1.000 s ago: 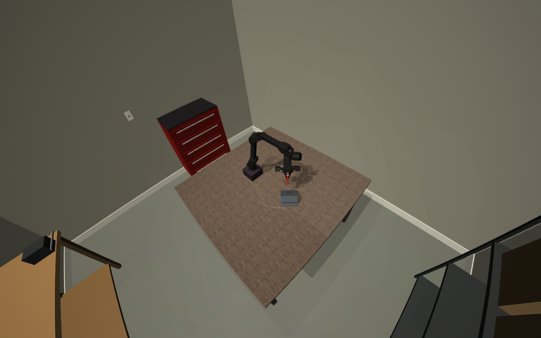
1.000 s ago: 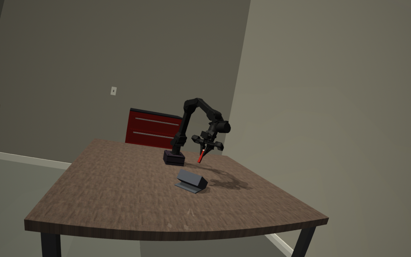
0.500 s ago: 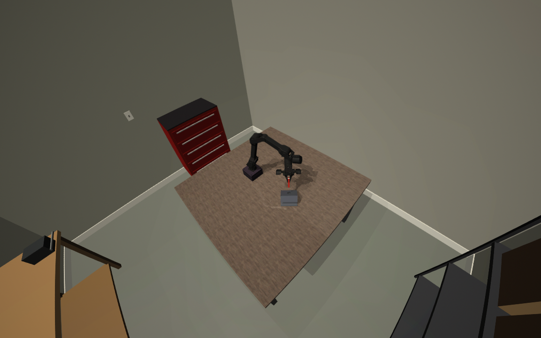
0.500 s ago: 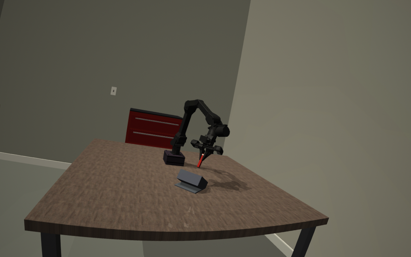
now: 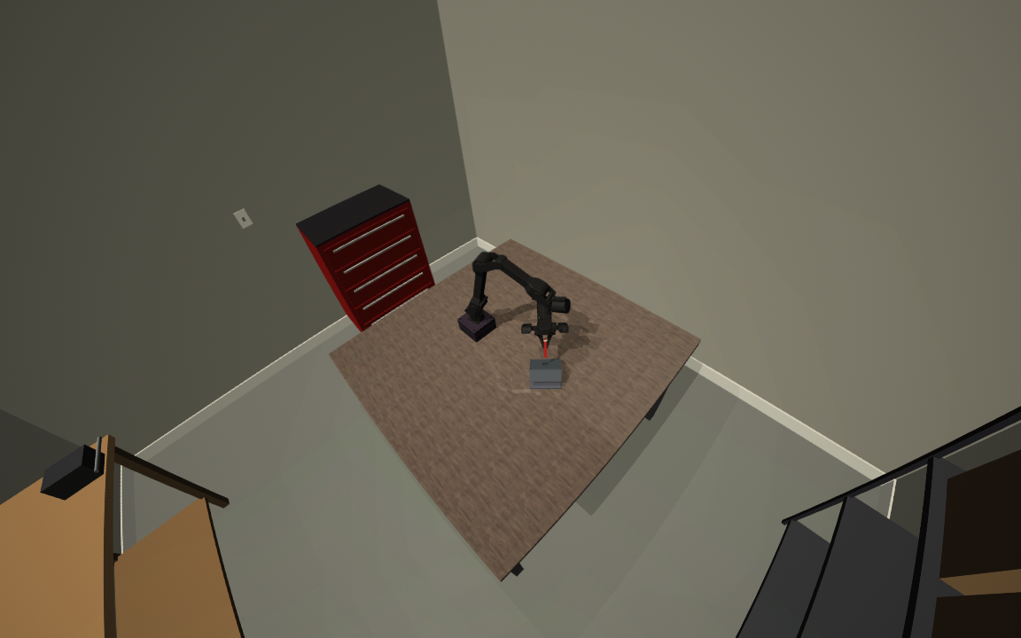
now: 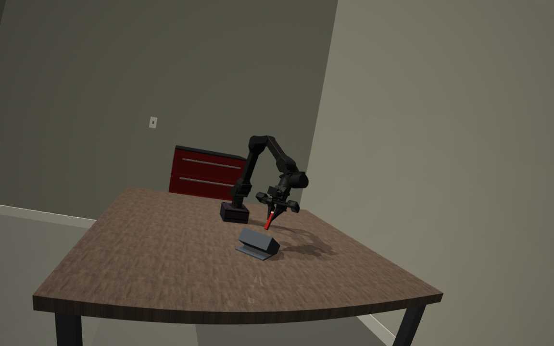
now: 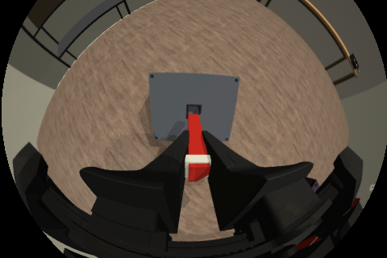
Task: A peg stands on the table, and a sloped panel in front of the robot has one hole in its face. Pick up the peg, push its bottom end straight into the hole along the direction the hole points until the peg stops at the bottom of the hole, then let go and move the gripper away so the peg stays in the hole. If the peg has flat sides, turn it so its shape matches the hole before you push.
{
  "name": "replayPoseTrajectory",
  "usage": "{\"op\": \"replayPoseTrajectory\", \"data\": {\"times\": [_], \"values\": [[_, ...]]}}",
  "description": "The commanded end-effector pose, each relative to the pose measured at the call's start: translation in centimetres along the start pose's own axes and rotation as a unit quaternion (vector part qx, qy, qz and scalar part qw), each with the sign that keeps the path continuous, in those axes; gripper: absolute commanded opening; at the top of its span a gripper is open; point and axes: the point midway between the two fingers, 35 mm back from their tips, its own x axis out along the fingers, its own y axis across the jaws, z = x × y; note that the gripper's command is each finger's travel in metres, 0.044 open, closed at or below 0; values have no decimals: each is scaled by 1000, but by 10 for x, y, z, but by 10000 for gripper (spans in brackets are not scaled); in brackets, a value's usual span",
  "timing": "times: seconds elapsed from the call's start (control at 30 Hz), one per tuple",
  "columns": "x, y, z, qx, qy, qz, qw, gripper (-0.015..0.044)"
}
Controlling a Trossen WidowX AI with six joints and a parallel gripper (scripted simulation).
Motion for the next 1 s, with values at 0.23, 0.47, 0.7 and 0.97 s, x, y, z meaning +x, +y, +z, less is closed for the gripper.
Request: {"op": "replayPoseTrajectory", "data": {"times": [0.23, 0.47, 0.7, 0.97], "values": [[9, -1, -2, -4, 0, -6, 1000, 0], [17, -1, -1, -4, 0, -6, 1000, 0], [24, -1, -1, -4, -1, -6, 1000, 0], [26, -1, -2, -3, -2, -5, 1000, 0]]}}
